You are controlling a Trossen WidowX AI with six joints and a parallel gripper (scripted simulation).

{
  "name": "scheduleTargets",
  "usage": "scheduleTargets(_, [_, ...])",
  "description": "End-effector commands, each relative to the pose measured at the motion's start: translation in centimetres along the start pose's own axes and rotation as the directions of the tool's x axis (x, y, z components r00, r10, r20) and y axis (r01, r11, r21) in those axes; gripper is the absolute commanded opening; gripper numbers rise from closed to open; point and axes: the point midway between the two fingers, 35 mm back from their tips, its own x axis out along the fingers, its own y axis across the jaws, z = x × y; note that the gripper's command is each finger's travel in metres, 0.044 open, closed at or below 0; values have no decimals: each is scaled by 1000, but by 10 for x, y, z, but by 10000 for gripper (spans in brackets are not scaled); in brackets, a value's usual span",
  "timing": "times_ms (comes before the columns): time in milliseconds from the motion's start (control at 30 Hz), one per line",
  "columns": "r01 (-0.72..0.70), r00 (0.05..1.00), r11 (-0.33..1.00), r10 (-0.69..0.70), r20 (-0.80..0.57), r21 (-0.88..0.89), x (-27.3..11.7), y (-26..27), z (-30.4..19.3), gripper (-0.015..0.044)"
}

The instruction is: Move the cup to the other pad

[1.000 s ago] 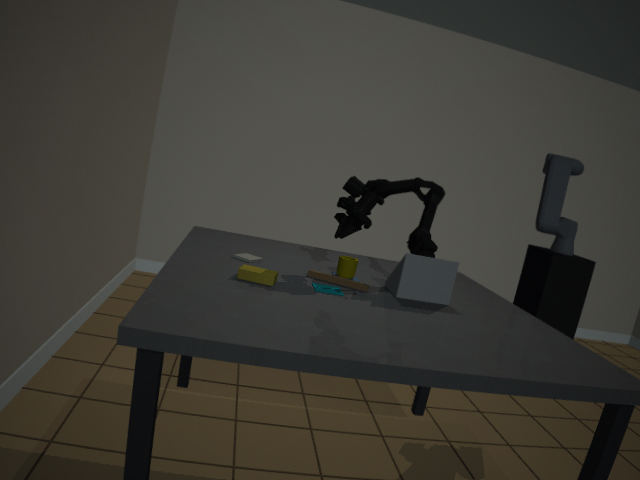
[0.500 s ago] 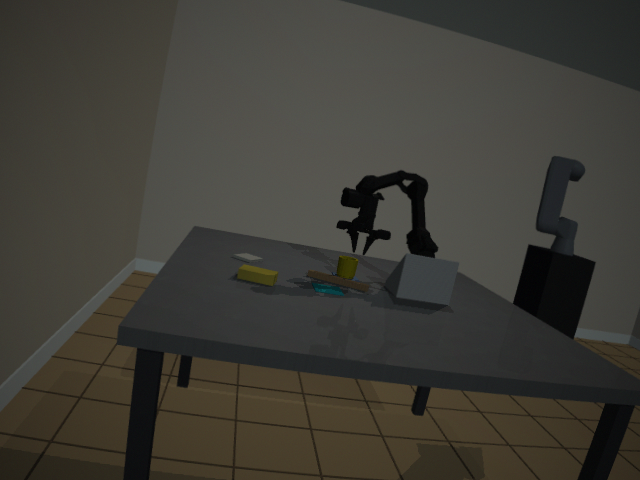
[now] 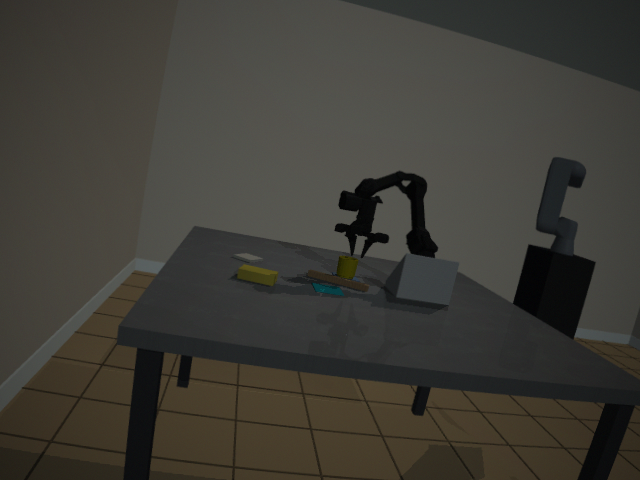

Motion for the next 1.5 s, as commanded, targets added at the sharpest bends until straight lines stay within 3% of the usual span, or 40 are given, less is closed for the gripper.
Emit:
scheduleTargets(0, [-2,1000,1000,2,-9,-7,8,1,-1,167])
scheduleTargets(1133, [1,1000,1000,-1,-14,-7,51,2,-4,167])
scheduleTargets(1467, [2,1000,1000,-2,-6,0,50,1,-3,100])
